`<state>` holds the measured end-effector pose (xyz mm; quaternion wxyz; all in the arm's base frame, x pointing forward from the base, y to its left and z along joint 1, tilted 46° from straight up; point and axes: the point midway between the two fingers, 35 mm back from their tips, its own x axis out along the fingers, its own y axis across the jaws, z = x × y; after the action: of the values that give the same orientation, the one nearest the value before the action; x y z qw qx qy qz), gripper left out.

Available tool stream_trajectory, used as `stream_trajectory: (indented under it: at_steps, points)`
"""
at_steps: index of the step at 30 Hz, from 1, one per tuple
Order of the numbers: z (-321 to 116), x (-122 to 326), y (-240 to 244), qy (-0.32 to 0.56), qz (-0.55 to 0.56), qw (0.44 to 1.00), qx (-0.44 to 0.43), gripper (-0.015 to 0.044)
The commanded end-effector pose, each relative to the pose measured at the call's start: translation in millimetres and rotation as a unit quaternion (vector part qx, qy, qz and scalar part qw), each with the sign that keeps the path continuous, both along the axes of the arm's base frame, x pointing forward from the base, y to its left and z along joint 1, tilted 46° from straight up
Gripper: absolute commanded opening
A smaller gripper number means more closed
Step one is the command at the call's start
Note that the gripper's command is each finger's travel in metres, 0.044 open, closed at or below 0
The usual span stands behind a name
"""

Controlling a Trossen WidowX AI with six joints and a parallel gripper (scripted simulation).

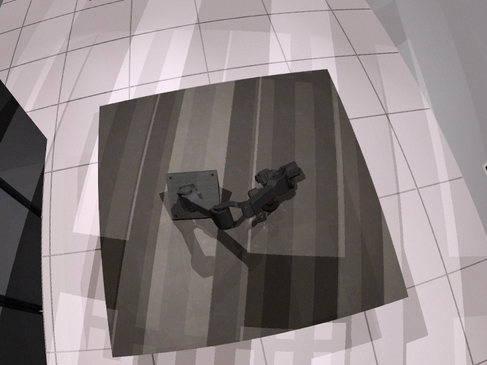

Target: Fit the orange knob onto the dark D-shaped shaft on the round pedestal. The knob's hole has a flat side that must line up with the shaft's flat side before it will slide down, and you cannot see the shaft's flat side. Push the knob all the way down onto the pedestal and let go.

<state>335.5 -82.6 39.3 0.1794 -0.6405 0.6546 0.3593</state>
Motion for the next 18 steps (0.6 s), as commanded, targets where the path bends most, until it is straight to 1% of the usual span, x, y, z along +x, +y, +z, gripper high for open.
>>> stream_trajectory:
  at_steps: [1,18]
  points:
    - [-1.0,0.8,-0.6,0.040,0.040,0.998,0.006,0.0000]
    - [-2.2,-0.5,-2.5,0.044,0.043,0.998,0.007,0.0000]
